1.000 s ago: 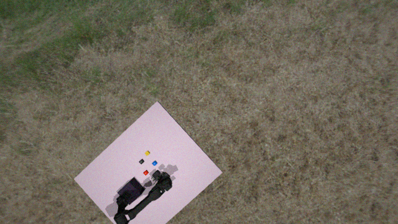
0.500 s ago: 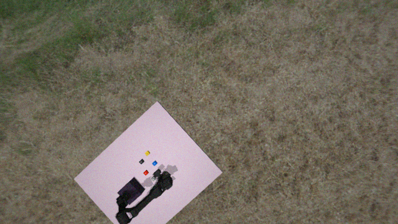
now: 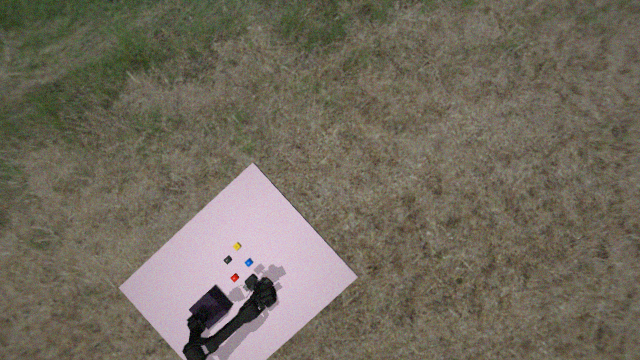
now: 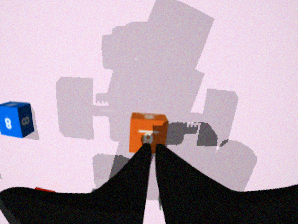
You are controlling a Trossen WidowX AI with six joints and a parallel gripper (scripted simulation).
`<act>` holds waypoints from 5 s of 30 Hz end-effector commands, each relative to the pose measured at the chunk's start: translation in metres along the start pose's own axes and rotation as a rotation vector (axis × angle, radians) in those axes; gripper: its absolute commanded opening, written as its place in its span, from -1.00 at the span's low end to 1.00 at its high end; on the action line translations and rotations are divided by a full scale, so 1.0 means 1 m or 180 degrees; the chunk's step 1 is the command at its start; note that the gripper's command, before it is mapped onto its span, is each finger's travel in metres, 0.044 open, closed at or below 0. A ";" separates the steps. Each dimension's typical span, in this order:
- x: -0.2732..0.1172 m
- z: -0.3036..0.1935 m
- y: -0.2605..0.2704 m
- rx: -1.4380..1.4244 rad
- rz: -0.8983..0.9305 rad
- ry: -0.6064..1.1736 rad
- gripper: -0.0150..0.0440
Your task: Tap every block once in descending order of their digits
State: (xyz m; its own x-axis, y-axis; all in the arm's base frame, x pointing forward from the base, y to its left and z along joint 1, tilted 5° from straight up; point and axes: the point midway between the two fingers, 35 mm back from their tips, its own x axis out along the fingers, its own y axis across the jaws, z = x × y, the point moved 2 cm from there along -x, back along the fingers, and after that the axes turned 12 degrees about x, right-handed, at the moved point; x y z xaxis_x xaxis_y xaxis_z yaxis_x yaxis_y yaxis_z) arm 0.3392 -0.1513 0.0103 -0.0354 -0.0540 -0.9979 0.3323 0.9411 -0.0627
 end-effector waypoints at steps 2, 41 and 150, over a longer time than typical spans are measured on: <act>-0.050 0.002 0.000 -0.0007 -0.0010 0.0010 -0.42; 0.001 -0.142 0.116 -0.0011 0.0028 0.0056 -0.42; 0.027 -0.046 0.266 -0.0011 0.0076 0.0027 -0.42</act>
State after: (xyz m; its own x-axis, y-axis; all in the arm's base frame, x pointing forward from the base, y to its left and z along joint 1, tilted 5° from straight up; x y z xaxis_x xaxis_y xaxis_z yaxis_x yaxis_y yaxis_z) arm 0.3856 0.1132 -0.0269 -0.0282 -0.0306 -0.9991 0.3246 0.9451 -0.0381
